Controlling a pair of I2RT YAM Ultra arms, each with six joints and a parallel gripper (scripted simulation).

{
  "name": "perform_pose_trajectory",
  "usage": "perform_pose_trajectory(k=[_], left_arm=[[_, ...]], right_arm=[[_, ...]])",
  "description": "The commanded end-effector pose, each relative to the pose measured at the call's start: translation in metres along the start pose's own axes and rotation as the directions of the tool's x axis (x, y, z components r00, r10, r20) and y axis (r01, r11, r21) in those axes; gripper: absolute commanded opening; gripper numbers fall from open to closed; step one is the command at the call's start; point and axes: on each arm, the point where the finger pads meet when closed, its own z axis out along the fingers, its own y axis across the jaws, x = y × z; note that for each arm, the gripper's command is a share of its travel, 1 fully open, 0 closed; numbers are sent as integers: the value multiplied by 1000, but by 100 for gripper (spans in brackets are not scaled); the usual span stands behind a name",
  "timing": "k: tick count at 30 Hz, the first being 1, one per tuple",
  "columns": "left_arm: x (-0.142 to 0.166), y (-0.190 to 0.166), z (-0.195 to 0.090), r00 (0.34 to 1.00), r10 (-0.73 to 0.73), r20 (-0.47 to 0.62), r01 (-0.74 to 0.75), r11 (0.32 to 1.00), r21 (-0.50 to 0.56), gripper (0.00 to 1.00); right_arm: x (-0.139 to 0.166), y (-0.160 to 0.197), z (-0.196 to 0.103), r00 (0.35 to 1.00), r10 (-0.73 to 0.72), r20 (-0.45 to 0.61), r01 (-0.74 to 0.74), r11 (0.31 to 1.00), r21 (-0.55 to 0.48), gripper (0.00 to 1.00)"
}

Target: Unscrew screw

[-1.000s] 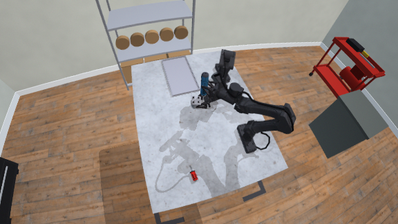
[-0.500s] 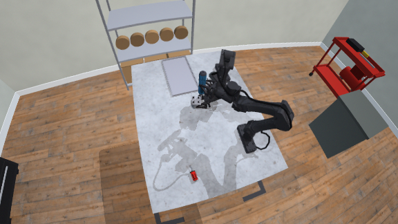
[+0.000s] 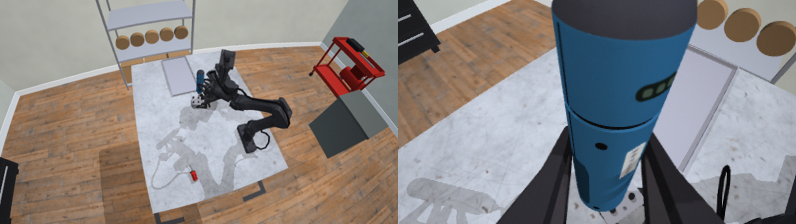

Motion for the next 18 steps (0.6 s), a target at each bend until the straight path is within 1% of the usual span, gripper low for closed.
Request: perform_pose_trajectory(k=[1,13,18], left_arm=[[-53,3,2,988,-6,157,8,1000,-7,42],[-52,3,18,988,-6,153,8,1000,-8,42],[-59,3,14,985,-6,172,8,1000,-7,42]], right_arm=[[-3,1,0,1000,10,5,-10,1000,-1,59],[-3,1,0,1000,10,5,-10,1000,-1,59],[-3,1,0,1000,10,5,-10,1000,-1,59]])
